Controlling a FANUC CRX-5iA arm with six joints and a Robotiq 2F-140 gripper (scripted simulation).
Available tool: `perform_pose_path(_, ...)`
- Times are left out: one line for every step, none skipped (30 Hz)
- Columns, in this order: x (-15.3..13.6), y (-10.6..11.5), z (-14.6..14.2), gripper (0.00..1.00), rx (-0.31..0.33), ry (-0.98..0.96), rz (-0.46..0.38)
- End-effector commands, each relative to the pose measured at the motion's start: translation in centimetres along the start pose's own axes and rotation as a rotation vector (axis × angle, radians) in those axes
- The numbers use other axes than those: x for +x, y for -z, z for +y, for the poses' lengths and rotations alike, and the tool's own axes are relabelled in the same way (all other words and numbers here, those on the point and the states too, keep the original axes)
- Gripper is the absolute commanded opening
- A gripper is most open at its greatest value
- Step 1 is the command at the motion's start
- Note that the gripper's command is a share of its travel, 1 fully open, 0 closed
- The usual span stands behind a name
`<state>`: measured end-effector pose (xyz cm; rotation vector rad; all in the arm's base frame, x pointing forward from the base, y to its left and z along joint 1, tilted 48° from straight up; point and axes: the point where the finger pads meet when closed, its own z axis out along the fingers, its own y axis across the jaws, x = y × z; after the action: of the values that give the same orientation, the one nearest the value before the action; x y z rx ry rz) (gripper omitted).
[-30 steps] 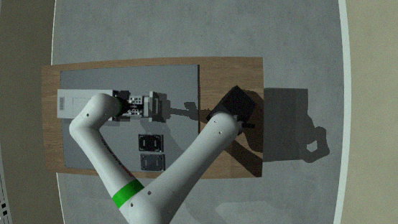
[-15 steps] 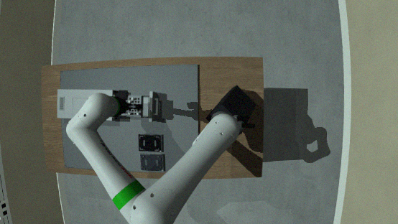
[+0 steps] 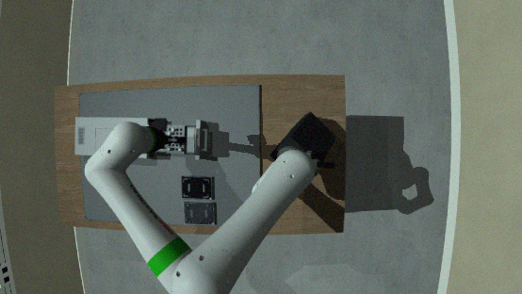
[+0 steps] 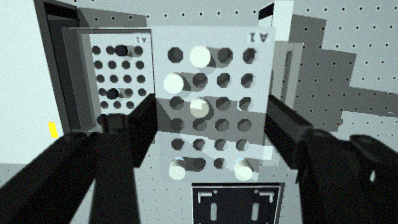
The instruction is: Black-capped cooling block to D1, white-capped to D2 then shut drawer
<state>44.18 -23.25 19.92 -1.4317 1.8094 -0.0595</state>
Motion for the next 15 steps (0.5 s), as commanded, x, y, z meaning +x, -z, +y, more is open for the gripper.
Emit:
perform_pose_path(0.0, 0.1, 0.0, 0.10, 0.001, 0.000, 0.001)
perform_pose_path(0.0, 0.1, 0.0, 0.10, 0.001, 0.000, 0.001)
perform_pose_path(0.0, 0.1, 0.0, 0.10, 0.001, 0.000, 0.001)
perform_pose_path(0.0, 0.1, 0.0, 0.10, 0.001, 0.000, 0.001)
perform_pose_path(0.0, 0.1, 0.0, 0.10, 0.001, 0.000, 0.001)
perform_pose_path(0.0, 0.1, 0.0, 0.10, 0.001, 0.000, 0.001)
perform_pose_path(0.0, 0.1, 0.0, 0.10, 0.001, 0.000, 0.001)
perform_pose_path(0.0, 0.1, 0.0, 0.10, 0.001, 0.000, 0.001)
perform_pose_path(-0.2, 0.1, 0.0, 0.10, 0.001, 0.027, 0.001)
perform_pose_path(-0.5, 0.1, 0.1, 0.10, 0.001, 0.054, 0.001)
perform_pose_path(-0.5, 0.1, 0.1, 0.10, 0.001, 0.054, 0.001)
perform_pose_path(-0.5, 0.1, 0.1, 0.10, 0.001, 0.054, 0.001)
perform_pose_path(-0.7, 0.1, 0.1, 0.10, 0.001, 0.080, 0.001)
perform_pose_path(-1.0, 0.1, 0.2, 0.10, 0.001, 0.107, 0.001)
perform_pose_path(-1.3, 0.1, 0.2, 0.10, 0.001, 0.134, 0.001)
